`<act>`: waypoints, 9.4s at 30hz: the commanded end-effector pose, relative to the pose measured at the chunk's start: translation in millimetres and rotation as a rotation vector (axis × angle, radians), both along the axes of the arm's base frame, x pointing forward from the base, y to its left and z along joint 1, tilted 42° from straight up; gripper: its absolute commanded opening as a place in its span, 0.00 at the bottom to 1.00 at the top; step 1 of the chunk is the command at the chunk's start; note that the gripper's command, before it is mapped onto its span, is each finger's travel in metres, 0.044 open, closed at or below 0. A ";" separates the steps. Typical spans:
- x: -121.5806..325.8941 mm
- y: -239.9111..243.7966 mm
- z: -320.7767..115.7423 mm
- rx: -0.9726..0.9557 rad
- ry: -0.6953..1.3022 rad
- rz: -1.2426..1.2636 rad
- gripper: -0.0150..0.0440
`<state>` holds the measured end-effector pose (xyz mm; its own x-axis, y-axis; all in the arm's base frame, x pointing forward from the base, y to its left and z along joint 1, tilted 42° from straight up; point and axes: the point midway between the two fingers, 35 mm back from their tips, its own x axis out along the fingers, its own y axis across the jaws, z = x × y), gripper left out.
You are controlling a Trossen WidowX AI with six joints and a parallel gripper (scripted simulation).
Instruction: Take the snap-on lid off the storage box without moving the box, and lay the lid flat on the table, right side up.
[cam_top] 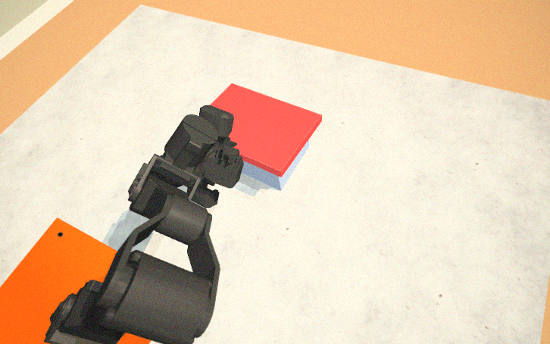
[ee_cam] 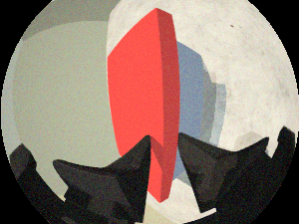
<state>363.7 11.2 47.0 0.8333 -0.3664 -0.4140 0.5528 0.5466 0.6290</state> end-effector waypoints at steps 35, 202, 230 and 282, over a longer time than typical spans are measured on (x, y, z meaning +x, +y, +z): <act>3.8 23.3 26.6 0.001 0.006 0.003 0.25; 5.3 -26.3 209.0 -0.003 0.005 0.003 0.25; -2.6 -68.3 246.2 -0.007 0.002 0.002 0.25; -10.0 -121.5 267.2 -0.013 -0.001 0.002 0.25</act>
<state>352.3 -110.6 315.1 0.8267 -0.3812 -0.4138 0.5626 0.5466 0.6203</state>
